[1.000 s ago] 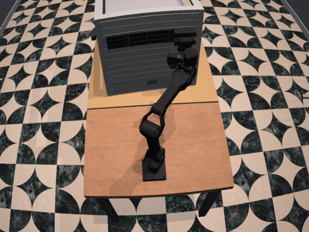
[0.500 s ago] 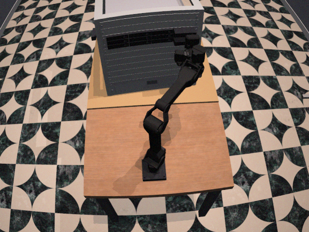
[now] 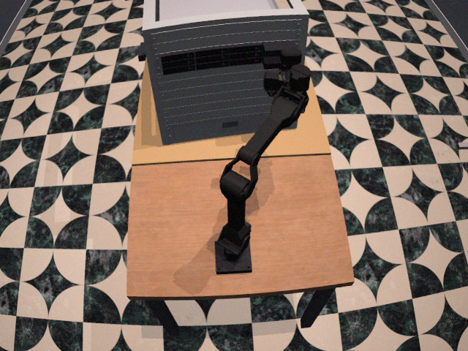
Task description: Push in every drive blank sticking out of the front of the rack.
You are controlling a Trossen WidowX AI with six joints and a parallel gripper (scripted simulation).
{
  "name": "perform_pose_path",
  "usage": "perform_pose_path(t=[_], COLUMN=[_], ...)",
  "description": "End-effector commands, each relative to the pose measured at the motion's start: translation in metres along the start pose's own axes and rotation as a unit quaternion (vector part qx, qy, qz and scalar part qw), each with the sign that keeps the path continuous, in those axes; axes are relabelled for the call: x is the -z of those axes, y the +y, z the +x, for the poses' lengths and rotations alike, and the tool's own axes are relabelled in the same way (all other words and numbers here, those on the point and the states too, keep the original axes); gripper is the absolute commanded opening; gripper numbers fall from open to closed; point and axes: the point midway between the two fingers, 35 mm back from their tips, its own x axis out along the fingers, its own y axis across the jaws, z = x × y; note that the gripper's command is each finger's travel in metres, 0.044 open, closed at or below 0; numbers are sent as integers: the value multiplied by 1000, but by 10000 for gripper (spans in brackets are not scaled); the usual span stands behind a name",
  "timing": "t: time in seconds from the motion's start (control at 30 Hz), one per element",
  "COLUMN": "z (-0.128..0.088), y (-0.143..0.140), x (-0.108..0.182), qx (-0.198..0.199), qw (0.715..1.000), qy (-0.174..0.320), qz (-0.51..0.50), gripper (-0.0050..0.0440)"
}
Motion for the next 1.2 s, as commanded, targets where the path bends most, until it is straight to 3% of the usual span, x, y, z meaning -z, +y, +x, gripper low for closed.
perform_pose_path(t=[0.0, 1.17], z=[0, 14], y=[-9, -15], x=[-2, -2], qx=[7, 7], qw=[1000, 1000], qy=[1, 1], qz=[-8, -8], gripper=[-50, -50])
